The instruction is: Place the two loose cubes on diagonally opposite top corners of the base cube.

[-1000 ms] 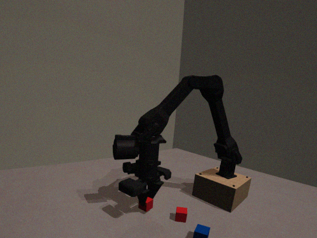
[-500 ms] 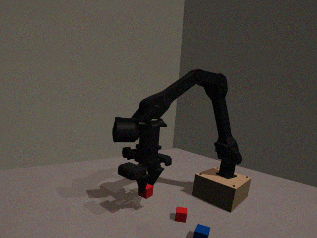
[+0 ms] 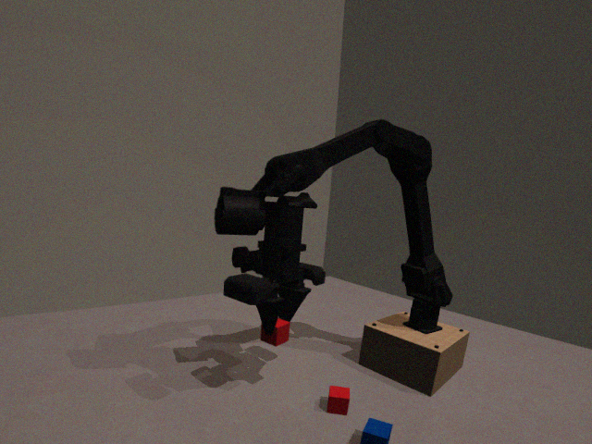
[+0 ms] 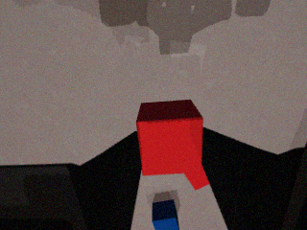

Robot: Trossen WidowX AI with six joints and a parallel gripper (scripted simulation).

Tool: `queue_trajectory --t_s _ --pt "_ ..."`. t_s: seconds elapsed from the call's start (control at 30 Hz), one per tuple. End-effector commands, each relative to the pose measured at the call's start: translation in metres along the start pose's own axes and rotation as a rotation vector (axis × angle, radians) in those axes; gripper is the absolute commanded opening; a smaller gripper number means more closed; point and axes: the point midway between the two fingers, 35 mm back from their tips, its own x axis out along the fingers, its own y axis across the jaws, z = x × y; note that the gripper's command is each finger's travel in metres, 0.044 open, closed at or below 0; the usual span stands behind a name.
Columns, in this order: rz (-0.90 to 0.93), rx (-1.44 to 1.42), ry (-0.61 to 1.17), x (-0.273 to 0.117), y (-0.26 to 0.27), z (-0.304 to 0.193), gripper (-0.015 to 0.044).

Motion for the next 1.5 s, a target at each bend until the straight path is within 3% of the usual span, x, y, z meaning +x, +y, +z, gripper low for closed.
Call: queue_trajectory --t_s 0.0,1.47 --pt "0.003 -0.048 -0.005 -0.004 0.001 -0.004 0.0105" --pt "0.015 -1.636 0.006 0.026 0.008 -0.133 0.0105"
